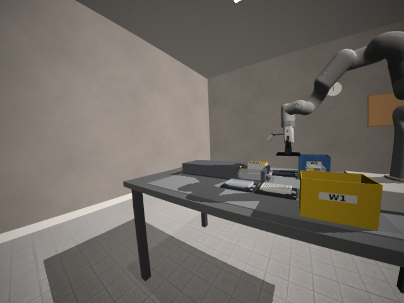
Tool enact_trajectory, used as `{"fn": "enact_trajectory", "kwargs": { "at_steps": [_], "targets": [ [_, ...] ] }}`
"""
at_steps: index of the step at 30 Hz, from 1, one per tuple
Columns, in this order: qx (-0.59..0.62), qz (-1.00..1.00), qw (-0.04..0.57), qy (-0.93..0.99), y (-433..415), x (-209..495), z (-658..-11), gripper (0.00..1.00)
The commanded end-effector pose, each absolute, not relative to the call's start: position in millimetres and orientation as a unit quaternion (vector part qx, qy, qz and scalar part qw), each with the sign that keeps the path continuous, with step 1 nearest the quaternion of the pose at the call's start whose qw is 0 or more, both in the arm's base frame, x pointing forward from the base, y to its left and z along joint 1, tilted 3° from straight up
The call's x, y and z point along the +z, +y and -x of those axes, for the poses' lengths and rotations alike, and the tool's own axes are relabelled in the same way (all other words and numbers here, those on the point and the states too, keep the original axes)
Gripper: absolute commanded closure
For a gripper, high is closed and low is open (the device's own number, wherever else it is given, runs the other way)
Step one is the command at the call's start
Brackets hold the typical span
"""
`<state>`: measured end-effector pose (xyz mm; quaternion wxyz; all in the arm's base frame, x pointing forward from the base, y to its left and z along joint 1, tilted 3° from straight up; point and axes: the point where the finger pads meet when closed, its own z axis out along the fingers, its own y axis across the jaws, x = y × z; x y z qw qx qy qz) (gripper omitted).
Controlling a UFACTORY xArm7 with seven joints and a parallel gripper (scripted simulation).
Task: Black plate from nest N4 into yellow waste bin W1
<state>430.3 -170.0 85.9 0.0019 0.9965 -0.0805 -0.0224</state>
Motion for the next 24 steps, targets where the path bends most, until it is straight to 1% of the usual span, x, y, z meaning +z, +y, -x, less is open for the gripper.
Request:
{"fn": "enact_trajectory", "kwargs": {
  "at_steps": [1,24],
  "targets": [
    [-0.02,-0.997,0.003,-0.081,-158.6,87.6,-429.6,1.0],
    [-0.02,-0.997,0.003,-0.081,-103.2,87.8,-420.1,1.0]
  ]
}}
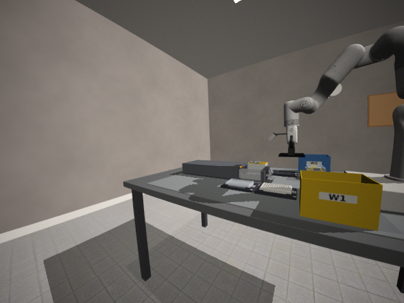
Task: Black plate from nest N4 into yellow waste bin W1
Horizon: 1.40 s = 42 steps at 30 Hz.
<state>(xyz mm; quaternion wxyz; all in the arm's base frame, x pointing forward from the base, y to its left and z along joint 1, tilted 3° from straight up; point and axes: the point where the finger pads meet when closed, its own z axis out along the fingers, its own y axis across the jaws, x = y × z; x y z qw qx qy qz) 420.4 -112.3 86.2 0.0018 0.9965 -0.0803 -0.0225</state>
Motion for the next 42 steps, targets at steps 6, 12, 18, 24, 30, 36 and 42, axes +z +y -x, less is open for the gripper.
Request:
{"fn": "enact_trajectory", "kwargs": {
  "at_steps": [6,12,18,24,30,36,42],
  "targets": [
    [-0.02,-0.997,0.003,-0.081,-92.7,87.9,-418.2,1.0],
    [-0.02,-0.997,0.002,-0.081,-76.8,87.9,-415.5,1.0],
    [-0.02,-0.997,0.002,-0.081,-63.7,88.0,-413.2,1.0],
    [-0.02,-0.997,0.002,-0.081,-50.5,88.1,-411.0,1.0],
    [-0.02,-0.997,0.002,-0.081,-34.7,88.2,-408.2,1.0],
    [-0.02,-0.997,0.002,-0.081,-24.1,88.2,-406.4,1.0],
    [-0.02,-0.997,0.002,-0.081,-8.3,88.3,-403.7,1.0]
  ]
}}
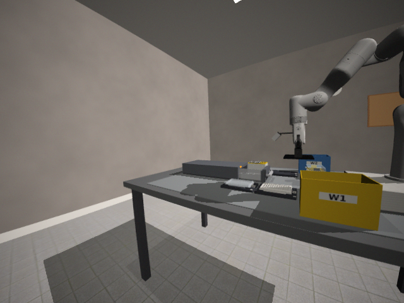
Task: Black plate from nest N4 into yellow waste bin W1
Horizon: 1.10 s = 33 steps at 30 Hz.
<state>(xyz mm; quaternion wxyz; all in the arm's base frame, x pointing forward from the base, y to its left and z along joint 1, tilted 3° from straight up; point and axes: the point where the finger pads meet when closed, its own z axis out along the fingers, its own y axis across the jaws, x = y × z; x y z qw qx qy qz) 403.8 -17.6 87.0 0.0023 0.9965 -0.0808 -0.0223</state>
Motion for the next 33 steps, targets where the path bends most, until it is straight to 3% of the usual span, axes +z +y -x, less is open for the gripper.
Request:
{"fn": "enact_trajectory", "kwargs": {
  "at_steps": [1,33],
  "targets": [
    [-0.02,-0.997,0.002,-0.081,-5.7,88.3,-403.3,1.0],
    [-0.02,-0.997,0.002,-0.081,68.1,88.8,-390.4,1.0]
  ]
}}
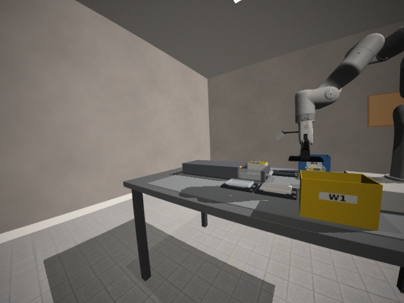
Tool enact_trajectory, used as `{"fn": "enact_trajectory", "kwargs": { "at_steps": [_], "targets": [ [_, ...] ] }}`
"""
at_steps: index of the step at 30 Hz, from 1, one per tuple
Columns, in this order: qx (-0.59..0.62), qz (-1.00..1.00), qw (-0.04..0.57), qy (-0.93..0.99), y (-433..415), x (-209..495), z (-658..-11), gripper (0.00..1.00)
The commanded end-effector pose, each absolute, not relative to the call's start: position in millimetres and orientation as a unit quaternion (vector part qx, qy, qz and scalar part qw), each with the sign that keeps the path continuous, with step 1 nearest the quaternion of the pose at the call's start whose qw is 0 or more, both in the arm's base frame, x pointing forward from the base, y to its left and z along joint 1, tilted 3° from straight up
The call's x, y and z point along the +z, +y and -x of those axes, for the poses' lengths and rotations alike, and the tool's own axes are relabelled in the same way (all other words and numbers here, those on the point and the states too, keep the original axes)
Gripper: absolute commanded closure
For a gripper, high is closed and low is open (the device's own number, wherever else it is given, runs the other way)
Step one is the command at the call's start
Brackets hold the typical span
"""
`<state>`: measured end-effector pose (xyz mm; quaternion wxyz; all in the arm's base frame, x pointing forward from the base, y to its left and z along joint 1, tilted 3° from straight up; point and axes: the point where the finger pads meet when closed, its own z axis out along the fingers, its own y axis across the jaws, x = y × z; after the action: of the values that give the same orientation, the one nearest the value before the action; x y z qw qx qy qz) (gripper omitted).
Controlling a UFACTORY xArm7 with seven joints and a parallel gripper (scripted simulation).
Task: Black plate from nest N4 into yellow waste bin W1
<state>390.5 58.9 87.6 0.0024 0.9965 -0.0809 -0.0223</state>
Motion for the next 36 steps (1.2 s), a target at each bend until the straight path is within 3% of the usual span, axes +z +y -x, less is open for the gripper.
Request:
{"fn": "enact_trajectory", "kwargs": {
  "at_steps": [1,36],
  "targets": [
    [-0.02,-0.997,0.002,-0.081,70.8,88.8,-390.0,1.0],
    [-0.02,-0.997,0.002,-0.081,152.4,89.4,-375.7,1.0]
  ]
}}
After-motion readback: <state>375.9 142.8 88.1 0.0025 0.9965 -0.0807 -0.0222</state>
